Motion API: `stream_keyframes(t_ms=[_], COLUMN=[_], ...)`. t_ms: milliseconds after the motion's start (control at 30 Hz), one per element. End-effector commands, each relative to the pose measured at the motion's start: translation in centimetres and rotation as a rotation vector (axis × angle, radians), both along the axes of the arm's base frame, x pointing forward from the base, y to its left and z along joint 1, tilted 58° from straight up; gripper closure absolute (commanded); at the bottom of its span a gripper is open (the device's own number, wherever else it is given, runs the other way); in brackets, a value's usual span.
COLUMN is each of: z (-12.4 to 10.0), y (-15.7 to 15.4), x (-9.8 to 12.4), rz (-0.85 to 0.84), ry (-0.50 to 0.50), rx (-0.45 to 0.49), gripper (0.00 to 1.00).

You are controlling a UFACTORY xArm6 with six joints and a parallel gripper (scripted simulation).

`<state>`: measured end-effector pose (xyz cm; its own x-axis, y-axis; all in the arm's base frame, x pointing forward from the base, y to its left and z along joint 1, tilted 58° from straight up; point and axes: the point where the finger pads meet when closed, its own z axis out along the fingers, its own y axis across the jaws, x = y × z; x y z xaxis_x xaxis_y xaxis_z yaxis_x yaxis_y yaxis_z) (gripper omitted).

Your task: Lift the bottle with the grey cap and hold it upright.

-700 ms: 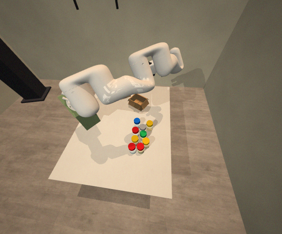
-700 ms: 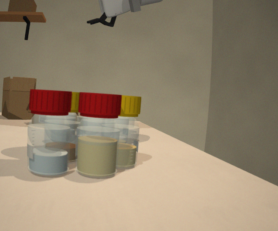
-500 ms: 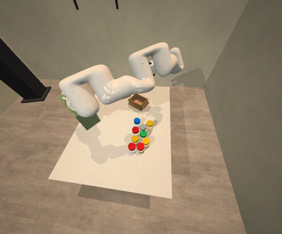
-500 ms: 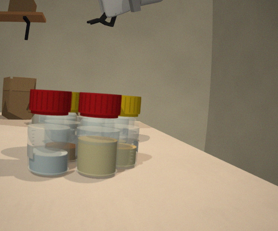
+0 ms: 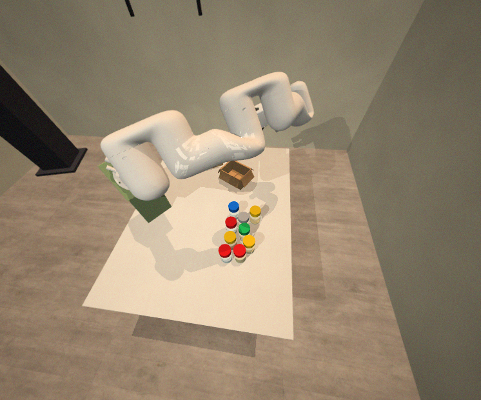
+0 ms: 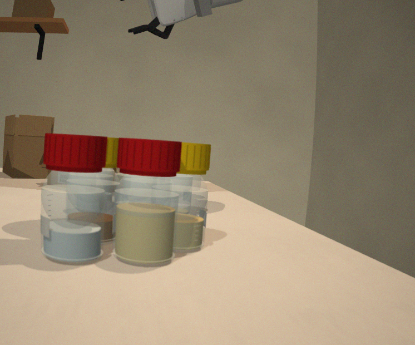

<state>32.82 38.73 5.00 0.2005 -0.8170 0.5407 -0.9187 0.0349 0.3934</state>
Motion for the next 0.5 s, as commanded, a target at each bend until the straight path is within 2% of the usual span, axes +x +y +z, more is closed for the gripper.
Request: stream_keyframes(t_ms=[0,167,400,467], z=[2.1,4.4,4.4,5.2], y=[-1.2,-3.0,-3.0,-3.6], x=[1.1,2.5,2.5,2.9], rz=[-0.035,-0.082,-0.082,-0.096], ry=[-0.113,-0.251,-0.251,-0.289], rx=[-0.027,-0.072,-0.072,-0.082], gripper=[0.21,0.21,0.21,0.21])
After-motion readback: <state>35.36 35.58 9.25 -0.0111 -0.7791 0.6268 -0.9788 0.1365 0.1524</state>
